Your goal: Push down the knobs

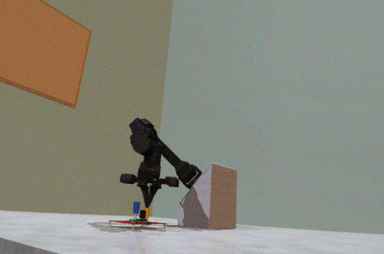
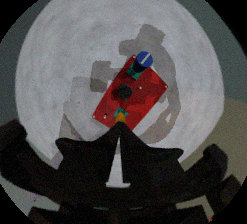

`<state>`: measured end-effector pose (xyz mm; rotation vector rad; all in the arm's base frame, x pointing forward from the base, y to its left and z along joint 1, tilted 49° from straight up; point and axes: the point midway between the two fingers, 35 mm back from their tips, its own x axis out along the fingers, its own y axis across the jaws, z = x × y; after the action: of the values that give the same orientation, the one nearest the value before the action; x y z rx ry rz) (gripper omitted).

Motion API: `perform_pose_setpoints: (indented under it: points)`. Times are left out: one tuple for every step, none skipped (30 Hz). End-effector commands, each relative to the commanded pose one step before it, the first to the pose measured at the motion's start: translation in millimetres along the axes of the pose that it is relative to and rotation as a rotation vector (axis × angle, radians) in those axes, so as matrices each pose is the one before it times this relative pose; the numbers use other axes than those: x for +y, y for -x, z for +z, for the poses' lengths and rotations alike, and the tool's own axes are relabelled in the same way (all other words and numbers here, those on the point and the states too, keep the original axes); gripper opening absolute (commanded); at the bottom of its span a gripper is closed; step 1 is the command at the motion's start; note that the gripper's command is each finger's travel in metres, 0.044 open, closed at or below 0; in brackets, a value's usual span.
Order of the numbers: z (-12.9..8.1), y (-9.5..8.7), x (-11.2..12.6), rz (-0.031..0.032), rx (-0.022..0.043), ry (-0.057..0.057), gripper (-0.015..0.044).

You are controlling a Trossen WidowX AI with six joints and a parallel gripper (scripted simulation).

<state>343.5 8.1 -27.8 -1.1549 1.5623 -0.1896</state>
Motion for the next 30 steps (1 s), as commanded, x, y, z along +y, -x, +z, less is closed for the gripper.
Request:
perform_pose_setpoints:
  points:
    - [-0.36,-8.8,-2.28,0.00214,0.01291,-0.0174,0.0]
    - [0.05,0.97,0.01,0.00009,-0.00007,0.0,0.0]
    - [0.06,1.21,0.01,0.00011,-0.00008,0.0,0.0]
    - [0.06,1.44,0.01,0.00012,-0.00009,0.0,0.0]
    - [0.06,1.61,0.01,0.00012,-0.00009,0.0,0.0]
    - [0.05,1.57,0.01,0.00011,-0.00008,0.0,0.0]
    - [0.05,1.6,0.01,0.00011,-0.00007,0.0,0.0]
    - [0.04,1.65,0.01,0.0001,-0.00007,0.0,0.0]
    - [0.03,1.57,0.01,0.00009,-0.00006,0.0,0.0]
    - [0.02,1.6,0.01,0.00009,-0.00005,0.0,0.0]
    - [0.02,1.65,0.01,0.00008,-0.00005,0.0,0.0]
    - [0.01,1.55,0.01,0.00007,-0.00004,0.0,0.0]
    - [0.0,1.59,0.01,0.00007,-0.00003,0.0,0.0]
    - [0.0,1.65,0.01,0.00006,-0.00003,0.0,0.0]
    - [-0.01,1.51,0.01,0.00005,-0.00002,0.0,0.0]
    - [-0.02,1.49,0.01,0.00004,-0.00001,0.0,0.0]
    - [-0.02,1.51,0.01,0.00003,-0.00001,0.0,0.0]
    - [-0.03,1.52,0.01,0.00003,0.0,0.0,0.0]
    - [-0.04,1.52,0.01,0.00002,0.00001,0.0,0.0]
    - [-0.05,1.52,0.01,0.00001,0.00002,0.0,0.0]
    - [-0.04,1.19,0.01,0.0,0.00002,0.0,0.0]
    - [-1.5,-4.97,0.92,-0.00372,0.00494,0.0081,0.0026]
    - [0.0,0.0,0.0,0.0,0.0,0.0,0.0052]
    - [0.0,0.0,0.0,0.0,0.0,0.0,0.0079]
    - [0.0,0.0,0.0,0.0,0.0,0.0,0.0105]
    - [0.0,0.0,0.0,0.0,0.0,0.0,0.0131]
    - [0.0,0.0,0.0,0.0,0.0,0.0,0.0158]
    - [0.0,0.0,0.0,0.0,0.0,0.0,0.0184]
    - [0.0,0.0,0.0,0.0,0.0,0.0,0.021]
    - [0.55,0.99,0.14,0.00162,-0.00384,0.0021,0.0184]
